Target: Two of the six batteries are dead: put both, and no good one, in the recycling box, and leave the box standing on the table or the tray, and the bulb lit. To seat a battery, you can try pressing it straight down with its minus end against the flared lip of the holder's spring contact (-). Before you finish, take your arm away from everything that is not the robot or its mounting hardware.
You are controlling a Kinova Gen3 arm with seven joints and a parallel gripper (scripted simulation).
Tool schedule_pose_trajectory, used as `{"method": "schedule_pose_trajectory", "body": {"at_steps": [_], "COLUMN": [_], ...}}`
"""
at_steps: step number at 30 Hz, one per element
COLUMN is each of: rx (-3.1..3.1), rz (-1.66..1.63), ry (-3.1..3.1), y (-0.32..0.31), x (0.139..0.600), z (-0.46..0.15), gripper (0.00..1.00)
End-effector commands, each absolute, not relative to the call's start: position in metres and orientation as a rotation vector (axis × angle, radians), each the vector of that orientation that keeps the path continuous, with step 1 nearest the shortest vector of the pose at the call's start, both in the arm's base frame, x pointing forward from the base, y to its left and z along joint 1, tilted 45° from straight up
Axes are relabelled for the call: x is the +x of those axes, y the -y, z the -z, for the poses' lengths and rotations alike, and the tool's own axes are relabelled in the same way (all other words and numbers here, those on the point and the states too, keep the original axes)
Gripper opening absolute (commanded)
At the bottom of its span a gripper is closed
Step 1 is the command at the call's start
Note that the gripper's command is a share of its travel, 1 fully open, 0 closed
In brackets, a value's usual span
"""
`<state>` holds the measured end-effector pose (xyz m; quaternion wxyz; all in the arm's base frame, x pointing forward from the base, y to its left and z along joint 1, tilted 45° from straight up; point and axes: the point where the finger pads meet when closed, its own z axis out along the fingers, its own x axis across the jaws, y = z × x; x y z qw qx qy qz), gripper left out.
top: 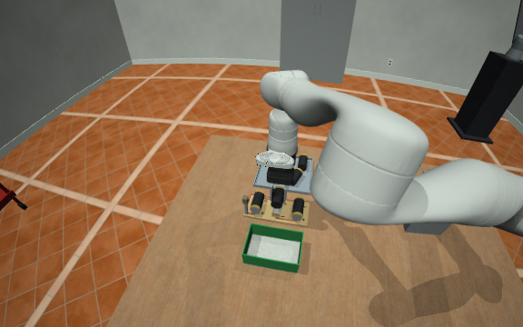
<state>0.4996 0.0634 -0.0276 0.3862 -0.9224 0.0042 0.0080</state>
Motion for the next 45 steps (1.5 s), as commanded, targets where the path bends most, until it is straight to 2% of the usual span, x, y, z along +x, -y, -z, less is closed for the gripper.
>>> {"method": "schedule_pose_trajectory", "body": {"at_steps": [1, 45], "rx": [-2.349, -2.349], "rz": [-0.018, -0.018], "ry": [-0.012, -0.012], "y": [-0.0622, -0.0717], "x": [0.5004, 0.5003], "z": [0.0271, 0.0365], "gripper": [0.57, 0.57]}}
